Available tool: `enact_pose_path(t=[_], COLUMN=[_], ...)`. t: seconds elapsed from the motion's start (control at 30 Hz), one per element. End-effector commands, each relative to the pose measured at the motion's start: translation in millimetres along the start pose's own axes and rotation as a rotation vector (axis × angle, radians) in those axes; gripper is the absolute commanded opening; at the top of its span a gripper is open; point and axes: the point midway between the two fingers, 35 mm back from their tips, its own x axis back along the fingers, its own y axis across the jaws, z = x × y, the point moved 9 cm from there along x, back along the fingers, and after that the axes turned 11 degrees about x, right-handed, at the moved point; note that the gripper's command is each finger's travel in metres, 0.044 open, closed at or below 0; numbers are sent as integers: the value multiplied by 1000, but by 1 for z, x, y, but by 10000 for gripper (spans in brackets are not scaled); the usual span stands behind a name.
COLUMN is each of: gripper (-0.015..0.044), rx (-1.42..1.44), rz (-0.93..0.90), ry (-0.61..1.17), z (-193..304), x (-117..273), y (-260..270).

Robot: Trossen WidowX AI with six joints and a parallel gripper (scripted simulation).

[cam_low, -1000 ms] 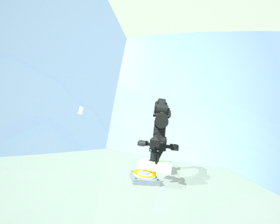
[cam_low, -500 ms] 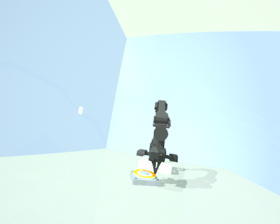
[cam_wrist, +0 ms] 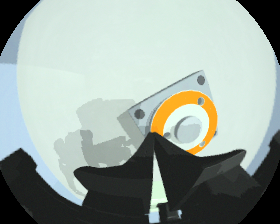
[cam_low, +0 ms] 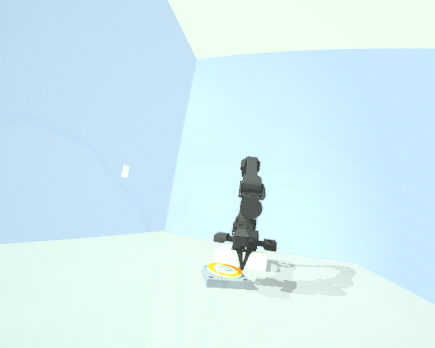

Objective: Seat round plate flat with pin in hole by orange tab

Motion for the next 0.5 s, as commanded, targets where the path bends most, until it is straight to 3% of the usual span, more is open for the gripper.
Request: enact_pose_path(t=[0.0,0.47], gripper=[0,0], rx=[-3,-4], rz=[4,4], ry=[6,7], z=[6,25], x=[-2,-2], y=[1,-1])
